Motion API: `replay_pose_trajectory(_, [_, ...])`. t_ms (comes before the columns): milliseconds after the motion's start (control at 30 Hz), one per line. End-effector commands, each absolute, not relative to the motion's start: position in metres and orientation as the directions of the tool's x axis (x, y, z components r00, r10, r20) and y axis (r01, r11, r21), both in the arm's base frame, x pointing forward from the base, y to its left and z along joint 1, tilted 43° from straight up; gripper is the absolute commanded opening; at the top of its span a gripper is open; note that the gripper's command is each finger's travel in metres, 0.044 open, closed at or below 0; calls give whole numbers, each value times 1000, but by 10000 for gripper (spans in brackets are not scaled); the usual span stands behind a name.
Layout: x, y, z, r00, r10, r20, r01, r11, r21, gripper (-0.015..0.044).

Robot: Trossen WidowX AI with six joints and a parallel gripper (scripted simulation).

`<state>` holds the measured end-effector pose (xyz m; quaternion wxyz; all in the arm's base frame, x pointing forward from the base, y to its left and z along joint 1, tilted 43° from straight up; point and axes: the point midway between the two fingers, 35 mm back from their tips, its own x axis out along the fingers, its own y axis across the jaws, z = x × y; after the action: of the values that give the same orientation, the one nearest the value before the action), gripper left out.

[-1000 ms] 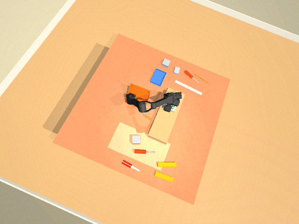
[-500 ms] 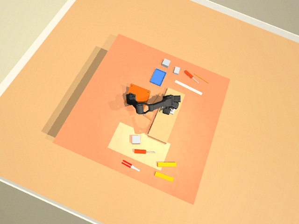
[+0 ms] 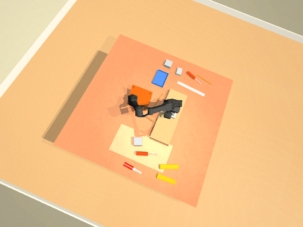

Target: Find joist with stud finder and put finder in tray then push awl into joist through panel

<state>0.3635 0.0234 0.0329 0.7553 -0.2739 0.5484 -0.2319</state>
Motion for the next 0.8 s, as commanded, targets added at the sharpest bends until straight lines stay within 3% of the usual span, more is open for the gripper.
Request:
replay_pose_trajectory(0, [362, 16, 38, 290, -655, -697, 51, 738, -673, 0])
replay_pose_trajectory(767, [360, -14, 66, 290, -657, -696, 51, 737, -675, 0])
